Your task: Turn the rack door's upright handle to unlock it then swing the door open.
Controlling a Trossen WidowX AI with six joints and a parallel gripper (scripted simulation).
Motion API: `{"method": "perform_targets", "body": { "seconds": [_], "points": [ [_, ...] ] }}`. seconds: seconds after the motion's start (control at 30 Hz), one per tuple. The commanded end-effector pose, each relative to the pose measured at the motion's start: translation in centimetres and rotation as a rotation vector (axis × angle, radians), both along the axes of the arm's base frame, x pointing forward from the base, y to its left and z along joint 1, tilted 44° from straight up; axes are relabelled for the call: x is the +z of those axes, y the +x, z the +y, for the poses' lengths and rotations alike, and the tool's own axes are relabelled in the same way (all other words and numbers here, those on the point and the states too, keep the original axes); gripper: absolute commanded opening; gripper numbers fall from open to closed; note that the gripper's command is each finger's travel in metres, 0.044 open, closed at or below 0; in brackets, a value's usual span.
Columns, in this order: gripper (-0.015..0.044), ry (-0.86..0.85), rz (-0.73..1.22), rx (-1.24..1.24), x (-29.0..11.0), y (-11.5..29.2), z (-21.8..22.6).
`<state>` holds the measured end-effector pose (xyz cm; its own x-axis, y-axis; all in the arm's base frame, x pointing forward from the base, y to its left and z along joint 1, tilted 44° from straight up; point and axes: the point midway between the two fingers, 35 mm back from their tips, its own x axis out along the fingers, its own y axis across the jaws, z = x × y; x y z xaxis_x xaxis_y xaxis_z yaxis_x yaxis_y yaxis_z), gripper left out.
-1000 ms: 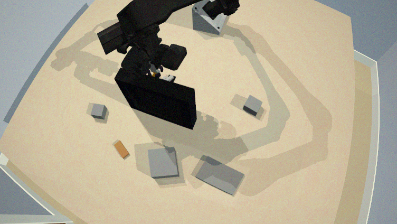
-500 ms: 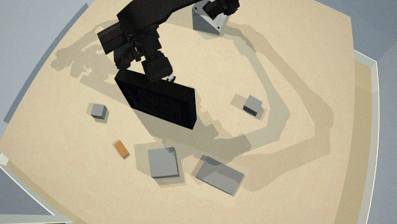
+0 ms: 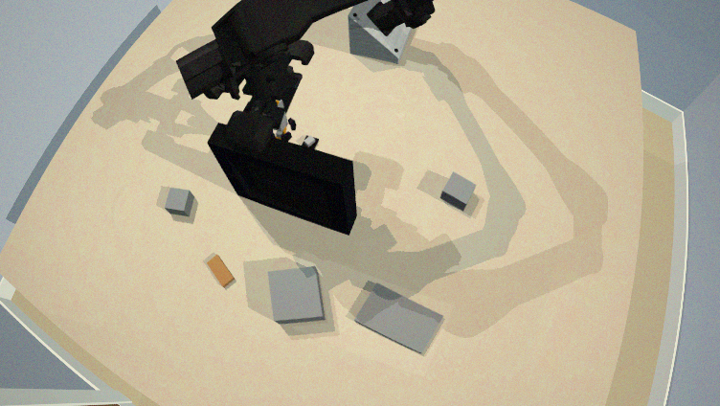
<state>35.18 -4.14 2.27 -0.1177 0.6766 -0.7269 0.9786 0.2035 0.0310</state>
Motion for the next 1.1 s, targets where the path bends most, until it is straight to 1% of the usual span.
{"method": "perform_targets", "body": {
  "seconds": [0.0,0.17,0.4,0.73,0.77,0.83,1.07],
  "points": [
    [0.0010,-0.019,0.118,-0.129,-0.03,0.00,0.05],
    [0.0010,-0.043,0.262,-0.284,-0.03,0.00,0.05],
    [0.0010,-0.044,0.268,-0.289,-0.03,0.00,0.05],
    [0.0272,-0.044,0.268,-0.289,-0.03,0.00,0.05],
    [0.0282,-0.044,0.268,-0.289,-0.03,0.00,0.05],
    [0.0282,-0.041,0.246,-0.266,-0.03,0.00,0.05],
    [0.0282,-0.001,0.017,-0.020,-0.03,0.00,0.05]
  ]
}}
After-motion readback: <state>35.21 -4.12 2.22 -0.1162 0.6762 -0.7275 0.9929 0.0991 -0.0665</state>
